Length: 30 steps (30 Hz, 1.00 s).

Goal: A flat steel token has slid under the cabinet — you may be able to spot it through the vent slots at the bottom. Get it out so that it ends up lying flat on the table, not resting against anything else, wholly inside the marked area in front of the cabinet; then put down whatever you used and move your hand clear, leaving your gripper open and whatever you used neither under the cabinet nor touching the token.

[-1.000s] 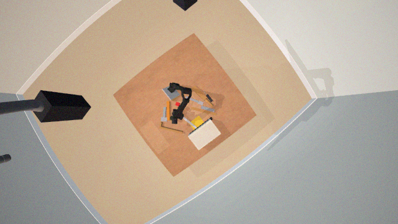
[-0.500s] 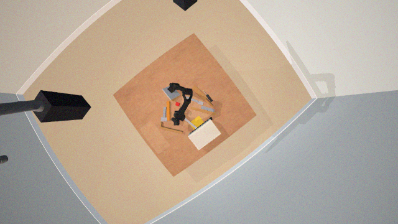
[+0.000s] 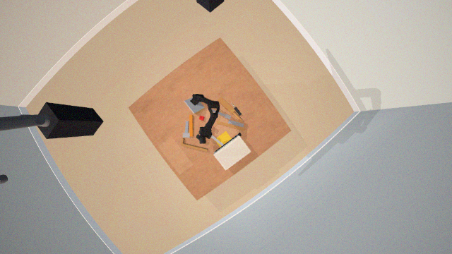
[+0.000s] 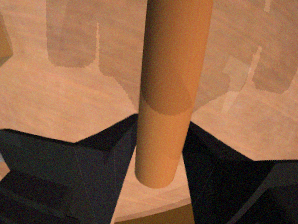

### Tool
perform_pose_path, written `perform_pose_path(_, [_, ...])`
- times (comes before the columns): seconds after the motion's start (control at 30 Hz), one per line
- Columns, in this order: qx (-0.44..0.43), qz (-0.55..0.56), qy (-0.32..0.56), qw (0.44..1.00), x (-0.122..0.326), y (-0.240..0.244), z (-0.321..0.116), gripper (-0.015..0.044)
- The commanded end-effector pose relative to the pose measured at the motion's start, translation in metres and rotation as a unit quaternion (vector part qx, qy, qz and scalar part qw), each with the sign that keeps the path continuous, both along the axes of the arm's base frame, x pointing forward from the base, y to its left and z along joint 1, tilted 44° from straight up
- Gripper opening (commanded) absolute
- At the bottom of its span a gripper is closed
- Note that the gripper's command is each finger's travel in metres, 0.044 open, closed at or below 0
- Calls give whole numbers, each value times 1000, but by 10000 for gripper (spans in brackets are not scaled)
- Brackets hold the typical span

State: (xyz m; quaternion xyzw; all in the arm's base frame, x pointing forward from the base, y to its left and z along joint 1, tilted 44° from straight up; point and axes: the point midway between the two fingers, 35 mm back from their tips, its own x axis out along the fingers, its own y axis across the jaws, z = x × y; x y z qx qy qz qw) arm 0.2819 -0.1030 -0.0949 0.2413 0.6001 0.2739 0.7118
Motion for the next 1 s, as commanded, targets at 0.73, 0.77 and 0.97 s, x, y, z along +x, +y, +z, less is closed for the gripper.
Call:
perform_pose_path(0.73, [-1,0,-3,1000,35,-2,6,0])
perform_pose_path(0.77, [-1,0,-3,1000,36,-2,6,0])
perform_pose_path(0.97, [-1,0,-3,1000,43,-2,7,0])
